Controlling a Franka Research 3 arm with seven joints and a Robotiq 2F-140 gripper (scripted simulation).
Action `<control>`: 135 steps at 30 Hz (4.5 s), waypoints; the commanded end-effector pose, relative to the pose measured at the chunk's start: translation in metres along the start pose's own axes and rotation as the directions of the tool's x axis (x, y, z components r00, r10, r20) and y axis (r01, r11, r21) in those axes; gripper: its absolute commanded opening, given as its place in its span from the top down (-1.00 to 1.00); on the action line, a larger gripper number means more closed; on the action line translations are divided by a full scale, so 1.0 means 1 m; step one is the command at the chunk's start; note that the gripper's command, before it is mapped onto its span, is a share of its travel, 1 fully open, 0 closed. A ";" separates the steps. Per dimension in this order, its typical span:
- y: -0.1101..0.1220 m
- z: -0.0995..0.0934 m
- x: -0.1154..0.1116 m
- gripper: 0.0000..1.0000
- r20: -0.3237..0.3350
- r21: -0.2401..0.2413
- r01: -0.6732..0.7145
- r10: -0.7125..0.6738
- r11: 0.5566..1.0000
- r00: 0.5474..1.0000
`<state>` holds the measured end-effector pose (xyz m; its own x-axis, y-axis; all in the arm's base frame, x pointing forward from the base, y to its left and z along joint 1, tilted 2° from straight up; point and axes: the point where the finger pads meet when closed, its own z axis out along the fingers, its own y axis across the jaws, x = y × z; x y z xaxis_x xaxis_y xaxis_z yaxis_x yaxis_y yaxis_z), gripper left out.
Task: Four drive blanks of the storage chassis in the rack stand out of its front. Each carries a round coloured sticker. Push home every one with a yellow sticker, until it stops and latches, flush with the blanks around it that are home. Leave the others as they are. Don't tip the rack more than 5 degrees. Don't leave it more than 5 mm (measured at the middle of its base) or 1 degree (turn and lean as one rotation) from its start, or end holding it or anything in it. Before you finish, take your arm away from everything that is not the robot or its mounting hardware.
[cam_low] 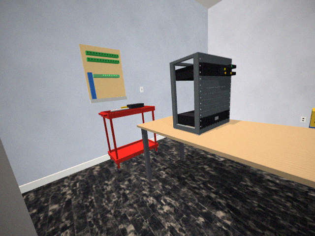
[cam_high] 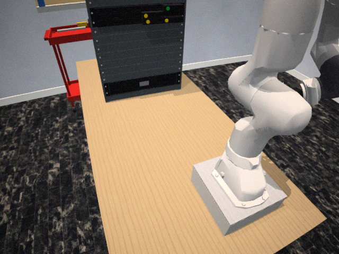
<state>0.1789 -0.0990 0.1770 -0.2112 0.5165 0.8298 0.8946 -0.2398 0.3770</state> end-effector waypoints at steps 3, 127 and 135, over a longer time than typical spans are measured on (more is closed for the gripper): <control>0.000 0.000 0.000 -1.00 0.000 0.000 0.000 0.000 1.000 1.000; -0.011 -0.011 -0.048 -1.00 0.145 0.203 0.281 -0.313 0.938 0.939; -0.012 -0.016 -0.061 -1.00 0.165 0.273 0.353 -0.405 0.895 0.899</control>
<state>0.1762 -0.1345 0.1353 -0.4264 0.6903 0.5846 0.8636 0.1183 0.4901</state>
